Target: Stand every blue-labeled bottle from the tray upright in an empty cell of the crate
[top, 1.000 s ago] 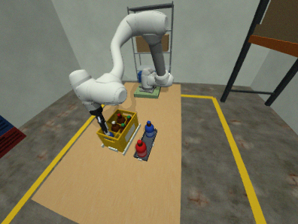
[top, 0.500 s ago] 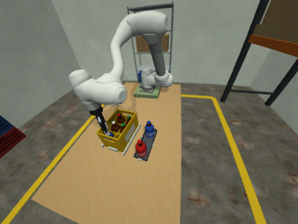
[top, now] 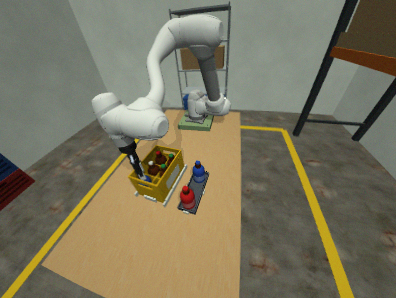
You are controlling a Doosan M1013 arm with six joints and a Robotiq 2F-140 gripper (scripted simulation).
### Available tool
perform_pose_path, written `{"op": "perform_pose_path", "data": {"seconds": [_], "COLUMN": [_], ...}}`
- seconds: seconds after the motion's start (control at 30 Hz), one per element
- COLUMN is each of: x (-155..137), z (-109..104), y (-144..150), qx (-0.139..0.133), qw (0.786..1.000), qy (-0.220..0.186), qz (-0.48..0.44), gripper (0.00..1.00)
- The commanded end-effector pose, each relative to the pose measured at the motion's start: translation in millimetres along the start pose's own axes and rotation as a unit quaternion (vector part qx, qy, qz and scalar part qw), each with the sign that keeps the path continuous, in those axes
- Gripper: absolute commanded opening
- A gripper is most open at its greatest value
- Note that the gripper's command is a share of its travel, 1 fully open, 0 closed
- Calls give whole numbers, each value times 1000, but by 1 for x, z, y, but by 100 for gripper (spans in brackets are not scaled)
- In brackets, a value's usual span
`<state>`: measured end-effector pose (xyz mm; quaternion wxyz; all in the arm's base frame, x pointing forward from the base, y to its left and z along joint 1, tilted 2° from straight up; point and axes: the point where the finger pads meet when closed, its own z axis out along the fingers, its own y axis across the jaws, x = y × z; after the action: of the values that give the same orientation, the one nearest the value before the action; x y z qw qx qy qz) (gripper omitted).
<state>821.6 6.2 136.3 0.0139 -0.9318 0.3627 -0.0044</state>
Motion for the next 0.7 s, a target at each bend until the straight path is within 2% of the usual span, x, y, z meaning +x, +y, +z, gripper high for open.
{"op": "perform_pose_path", "data": {"seconds": [0.0, 0.67], "x": [0, 0], "z": [0, -5], "y": [0, 0], "qx": [0, 0], "qw": [1000, 1000], "qy": [0, 0], "qz": [0, 0], "gripper": [38, 38]}}
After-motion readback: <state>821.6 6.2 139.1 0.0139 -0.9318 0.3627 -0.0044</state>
